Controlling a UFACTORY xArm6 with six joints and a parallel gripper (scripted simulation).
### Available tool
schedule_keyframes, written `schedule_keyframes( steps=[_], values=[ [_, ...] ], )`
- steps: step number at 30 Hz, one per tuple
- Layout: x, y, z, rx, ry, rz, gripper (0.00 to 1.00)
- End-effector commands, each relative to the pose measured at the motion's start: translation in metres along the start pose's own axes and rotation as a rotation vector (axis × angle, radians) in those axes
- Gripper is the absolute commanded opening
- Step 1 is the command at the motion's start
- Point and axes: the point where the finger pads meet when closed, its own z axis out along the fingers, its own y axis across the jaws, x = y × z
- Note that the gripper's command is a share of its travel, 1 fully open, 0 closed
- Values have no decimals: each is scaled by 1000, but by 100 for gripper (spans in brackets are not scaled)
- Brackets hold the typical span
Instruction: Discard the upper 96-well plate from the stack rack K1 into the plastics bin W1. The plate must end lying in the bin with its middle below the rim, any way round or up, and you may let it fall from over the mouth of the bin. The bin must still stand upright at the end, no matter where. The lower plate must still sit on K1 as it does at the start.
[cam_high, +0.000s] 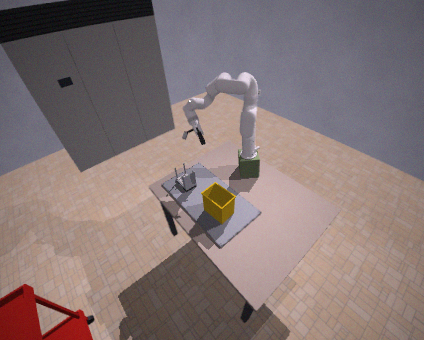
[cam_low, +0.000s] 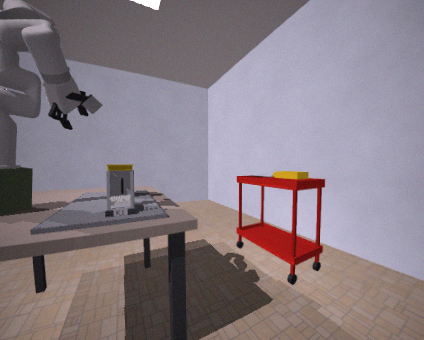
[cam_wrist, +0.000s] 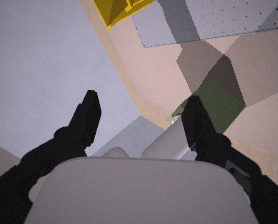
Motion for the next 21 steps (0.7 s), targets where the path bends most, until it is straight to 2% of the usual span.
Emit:
schedule_keyframes(
  steps=[1, 2, 9, 16, 19, 21],
  values=[
    [1, -1, -1, -2, 2, -2, 100],
    [1, -1, -1, -2, 2, -2, 100],
    [17, 20, 6, -138, -2, 187, 100],
    [36, 37, 12, -274, 27, 366, 100],
    [36, 37, 12, -286, 32, 382, 100],
    [44, 42, 14, -325, 51, 432, 100]
  ],
)
